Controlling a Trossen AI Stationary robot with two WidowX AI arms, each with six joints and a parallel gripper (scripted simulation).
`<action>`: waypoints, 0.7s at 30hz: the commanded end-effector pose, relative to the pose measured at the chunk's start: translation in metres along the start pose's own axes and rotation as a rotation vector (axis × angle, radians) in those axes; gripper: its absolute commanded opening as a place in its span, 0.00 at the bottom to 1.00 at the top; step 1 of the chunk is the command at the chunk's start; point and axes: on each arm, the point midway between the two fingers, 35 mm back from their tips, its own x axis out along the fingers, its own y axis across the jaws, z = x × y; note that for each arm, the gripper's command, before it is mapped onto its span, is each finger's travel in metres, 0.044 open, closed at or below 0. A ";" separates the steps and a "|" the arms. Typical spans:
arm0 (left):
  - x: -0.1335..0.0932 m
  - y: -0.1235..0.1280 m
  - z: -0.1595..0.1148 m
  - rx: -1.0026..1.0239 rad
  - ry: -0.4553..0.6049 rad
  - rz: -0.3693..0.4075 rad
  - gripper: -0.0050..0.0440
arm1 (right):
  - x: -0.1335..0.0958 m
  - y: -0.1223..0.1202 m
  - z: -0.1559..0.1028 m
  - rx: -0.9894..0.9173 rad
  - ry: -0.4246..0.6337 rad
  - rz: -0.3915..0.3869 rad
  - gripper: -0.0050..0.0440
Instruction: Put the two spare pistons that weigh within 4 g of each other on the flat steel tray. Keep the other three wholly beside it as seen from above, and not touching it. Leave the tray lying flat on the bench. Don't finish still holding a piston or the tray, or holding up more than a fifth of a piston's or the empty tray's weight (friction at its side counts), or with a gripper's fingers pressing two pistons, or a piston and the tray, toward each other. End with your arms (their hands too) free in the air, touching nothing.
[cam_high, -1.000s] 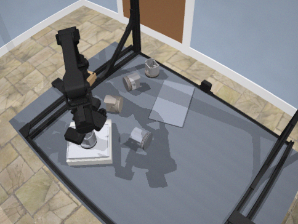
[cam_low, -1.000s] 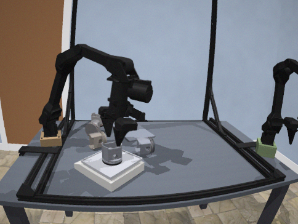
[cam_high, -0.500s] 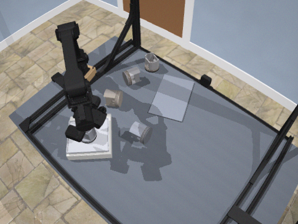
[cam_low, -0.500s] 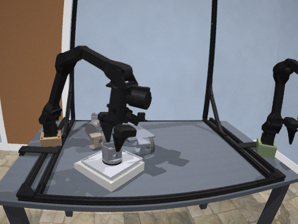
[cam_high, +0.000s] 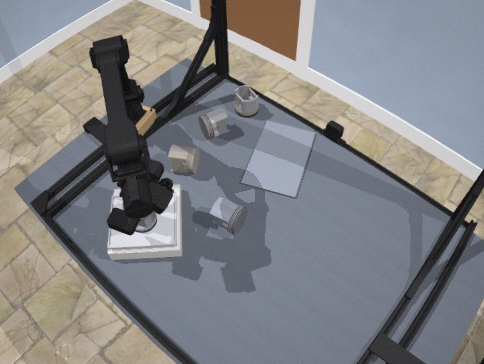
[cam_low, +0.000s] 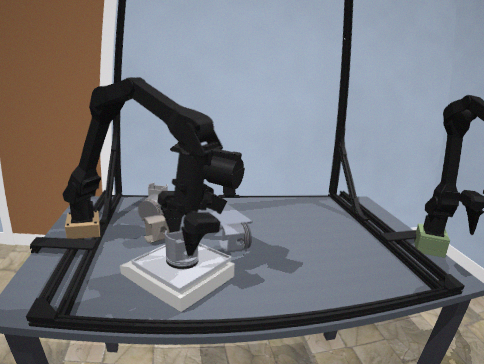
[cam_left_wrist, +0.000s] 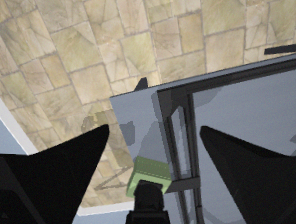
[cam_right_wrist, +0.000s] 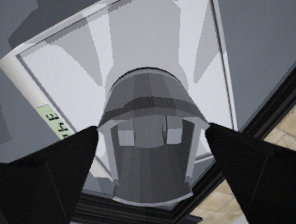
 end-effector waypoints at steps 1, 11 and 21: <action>0.000 0.000 0.000 0.002 0.002 -0.002 1.00 | 0.011 0.002 -0.001 -0.006 0.010 0.011 0.87; 0.000 0.000 0.000 0.002 0.002 -0.002 1.00 | 0.015 0.003 -0.002 -0.004 0.012 0.015 0.43; 0.000 0.000 0.000 0.002 0.002 -0.002 1.00 | 0.015 0.003 -0.002 -0.004 0.012 0.015 0.43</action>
